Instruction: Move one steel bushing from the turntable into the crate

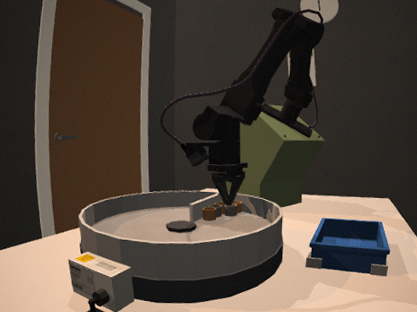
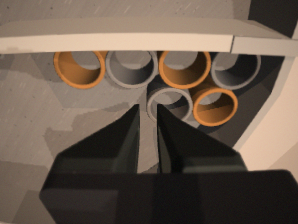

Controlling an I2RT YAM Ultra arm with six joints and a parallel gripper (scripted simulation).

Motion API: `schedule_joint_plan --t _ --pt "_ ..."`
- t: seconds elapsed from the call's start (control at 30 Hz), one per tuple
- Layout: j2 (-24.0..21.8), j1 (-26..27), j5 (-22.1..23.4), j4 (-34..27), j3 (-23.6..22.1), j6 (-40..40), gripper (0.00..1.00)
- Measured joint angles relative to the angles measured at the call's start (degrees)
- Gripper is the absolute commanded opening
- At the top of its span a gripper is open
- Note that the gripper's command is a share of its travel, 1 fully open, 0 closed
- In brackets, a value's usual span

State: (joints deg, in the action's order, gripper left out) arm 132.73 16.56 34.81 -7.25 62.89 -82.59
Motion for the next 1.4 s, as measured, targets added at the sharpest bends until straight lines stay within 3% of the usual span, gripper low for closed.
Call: schedule_joint_plan --t 1.4 --pt "0.0 0.0 0.0 0.6 -1.0 -0.1 0.13"
